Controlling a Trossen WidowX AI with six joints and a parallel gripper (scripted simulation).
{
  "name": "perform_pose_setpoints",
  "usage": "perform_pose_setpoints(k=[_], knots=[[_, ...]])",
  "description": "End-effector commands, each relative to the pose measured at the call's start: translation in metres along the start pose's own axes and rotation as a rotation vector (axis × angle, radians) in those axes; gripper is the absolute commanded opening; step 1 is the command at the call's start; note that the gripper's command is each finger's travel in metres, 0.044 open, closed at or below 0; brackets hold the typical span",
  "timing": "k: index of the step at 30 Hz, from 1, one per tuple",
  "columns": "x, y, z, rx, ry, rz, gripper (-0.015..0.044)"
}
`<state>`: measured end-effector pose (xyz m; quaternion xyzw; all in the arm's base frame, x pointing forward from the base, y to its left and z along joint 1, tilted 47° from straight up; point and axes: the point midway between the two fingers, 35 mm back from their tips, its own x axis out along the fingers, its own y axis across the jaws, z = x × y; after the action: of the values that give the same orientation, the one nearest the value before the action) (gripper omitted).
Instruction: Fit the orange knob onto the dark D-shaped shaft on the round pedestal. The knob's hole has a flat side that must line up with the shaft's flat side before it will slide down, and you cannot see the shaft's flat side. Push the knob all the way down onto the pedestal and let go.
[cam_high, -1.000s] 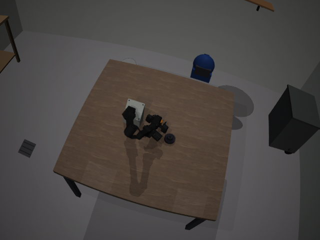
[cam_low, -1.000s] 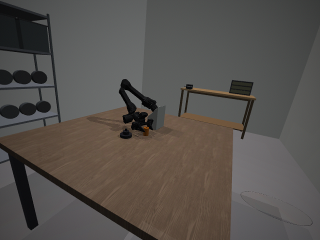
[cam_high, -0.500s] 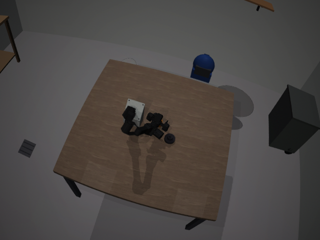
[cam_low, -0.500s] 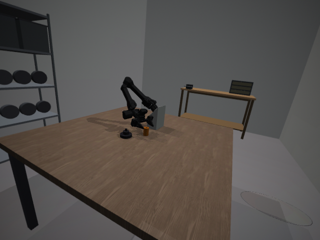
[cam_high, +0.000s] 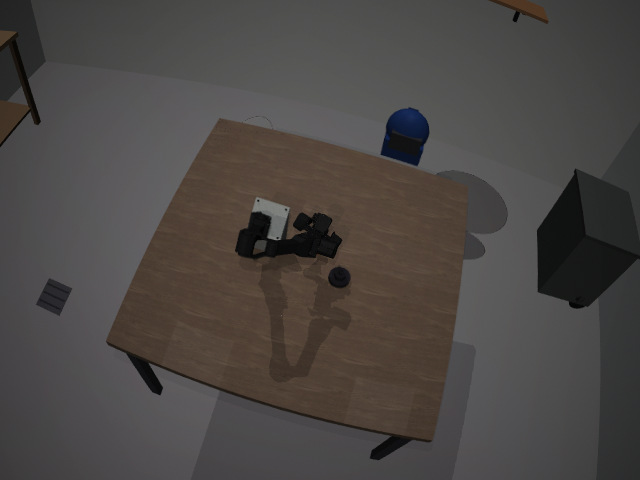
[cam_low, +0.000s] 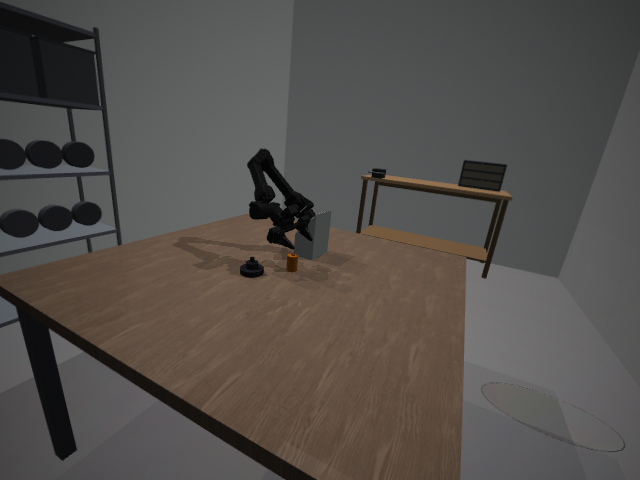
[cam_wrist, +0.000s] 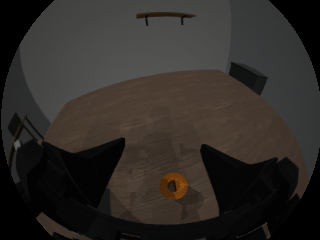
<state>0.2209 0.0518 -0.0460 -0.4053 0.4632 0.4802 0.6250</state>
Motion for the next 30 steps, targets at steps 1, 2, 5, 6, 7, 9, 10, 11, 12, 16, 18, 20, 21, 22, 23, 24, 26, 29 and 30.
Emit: perform_pose_setpoints(k=[1,2,5,6,7,9,10,11,12,16,18,20,21,22,23,24,26,29,30], knots=[[0.006,0.008,-0.001,0.083,0.319,0.093,0.044],[0.005,0.009,-0.001,0.094,0.409,0.096,0.044],[-0.003,0.008,0.001,0.094,0.68,0.044,0.044],[-0.007,0.006,0.004,0.082,0.766,0.006,0.044],[-0.012,0.003,0.008,0.065,0.848,-0.041,0.044],[-0.021,-0.003,0.019,0.021,0.978,-0.148,0.044],[-0.023,-0.004,0.023,0.006,1.009,-0.18,0.044],[-0.024,-0.005,0.024,0.001,1.019,-0.192,0.044],[-0.024,-0.005,0.024,0.001,1.019,-0.192,0.044],[-0.024,-0.005,0.024,0.001,1.019,-0.192,0.044],[-0.024,-0.005,0.024,0.001,1.019,-0.192,0.044],[-0.024,-0.005,0.024,0.001,1.019,-0.192,0.044],[-0.024,-0.005,0.024,0.001,1.019,-0.192,0.044],[-0.024,-0.005,0.024,0.001,1.019,-0.192,0.044],[-0.024,-0.005,0.024,0.001,1.019,-0.192,0.044],[-0.024,-0.005,0.024,0.001,1.019,-0.192,0.044],[-0.024,-0.005,0.024,0.016,1.017,-0.2,0.044],[-0.024,-0.005,0.024,0.225,0.989,-0.316,0.044],[-0.024,-0.005,0.024,0.316,0.975,-0.366,0.044]])
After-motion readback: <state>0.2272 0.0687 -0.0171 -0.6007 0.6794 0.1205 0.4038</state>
